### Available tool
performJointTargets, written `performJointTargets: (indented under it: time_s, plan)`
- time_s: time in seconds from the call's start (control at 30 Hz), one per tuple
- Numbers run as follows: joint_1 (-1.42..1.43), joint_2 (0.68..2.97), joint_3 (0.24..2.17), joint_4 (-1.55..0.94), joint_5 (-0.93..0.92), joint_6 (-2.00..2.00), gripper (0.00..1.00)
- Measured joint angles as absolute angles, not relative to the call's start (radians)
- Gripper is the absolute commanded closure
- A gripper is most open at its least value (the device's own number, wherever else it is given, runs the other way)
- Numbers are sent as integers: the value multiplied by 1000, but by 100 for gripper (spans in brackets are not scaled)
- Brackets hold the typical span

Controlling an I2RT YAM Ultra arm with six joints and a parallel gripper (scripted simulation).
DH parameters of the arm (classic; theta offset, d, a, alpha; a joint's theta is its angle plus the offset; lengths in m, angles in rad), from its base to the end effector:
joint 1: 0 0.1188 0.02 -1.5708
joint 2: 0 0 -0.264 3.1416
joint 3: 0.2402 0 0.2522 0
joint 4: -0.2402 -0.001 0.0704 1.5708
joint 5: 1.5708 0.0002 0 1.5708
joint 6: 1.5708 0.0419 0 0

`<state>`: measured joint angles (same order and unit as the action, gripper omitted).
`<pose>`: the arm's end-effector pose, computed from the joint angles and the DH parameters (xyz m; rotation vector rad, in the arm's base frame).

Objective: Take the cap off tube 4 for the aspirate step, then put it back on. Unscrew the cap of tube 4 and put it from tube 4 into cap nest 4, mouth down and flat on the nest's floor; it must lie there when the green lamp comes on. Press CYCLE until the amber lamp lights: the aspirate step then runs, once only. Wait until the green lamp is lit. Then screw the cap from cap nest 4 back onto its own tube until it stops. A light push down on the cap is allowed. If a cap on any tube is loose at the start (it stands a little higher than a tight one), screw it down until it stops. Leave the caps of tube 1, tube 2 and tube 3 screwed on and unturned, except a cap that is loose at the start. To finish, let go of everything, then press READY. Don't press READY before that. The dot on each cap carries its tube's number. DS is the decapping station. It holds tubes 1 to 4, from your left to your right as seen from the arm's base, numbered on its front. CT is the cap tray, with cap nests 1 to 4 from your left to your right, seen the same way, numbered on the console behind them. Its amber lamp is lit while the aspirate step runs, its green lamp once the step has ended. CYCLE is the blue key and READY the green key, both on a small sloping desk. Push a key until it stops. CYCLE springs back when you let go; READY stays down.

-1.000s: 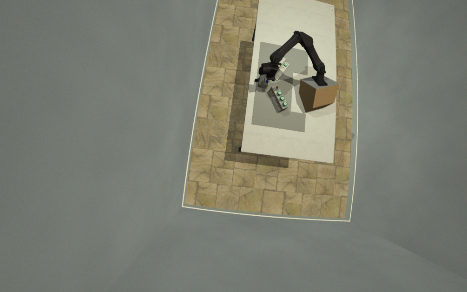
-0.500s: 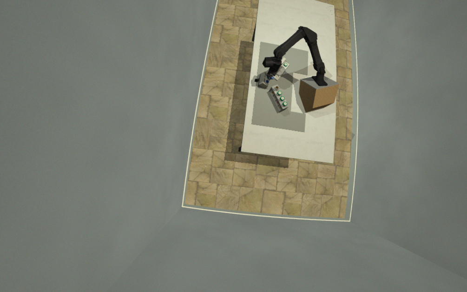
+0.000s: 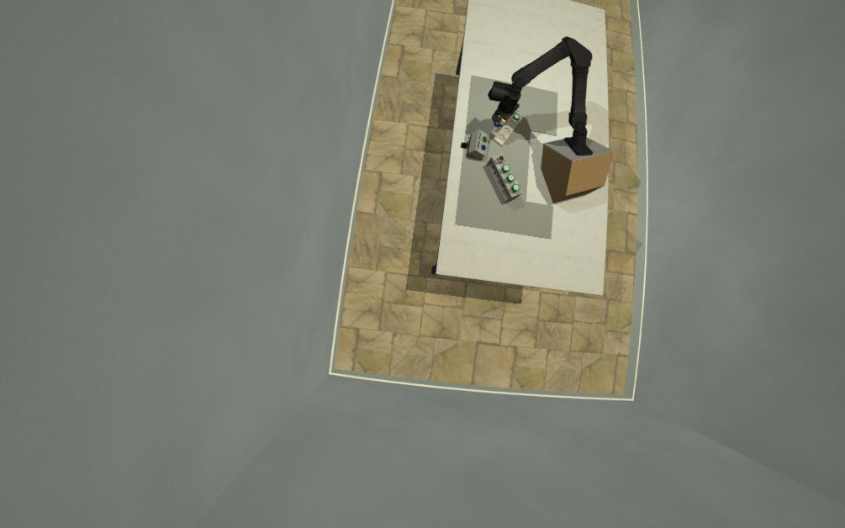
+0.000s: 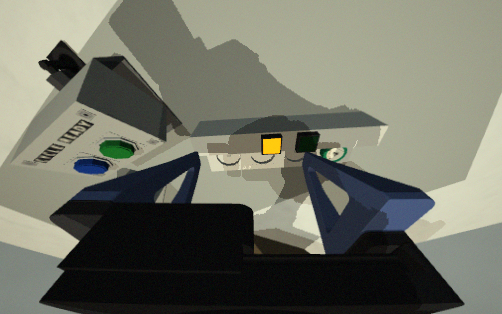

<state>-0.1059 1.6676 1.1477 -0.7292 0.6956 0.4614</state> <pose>0.3156 -0.0595 0.2146 0.8689 2.4376 -0.8477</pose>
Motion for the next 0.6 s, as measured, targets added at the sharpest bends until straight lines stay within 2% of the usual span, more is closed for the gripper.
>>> performJointTargets:
  time_s: [0.3, 0.6]
  plan:
    - [-240, 1558, 1099, -688, 651, 300, 0]
    - [-230, 1555, 1100, -678, 635, 258, 0]
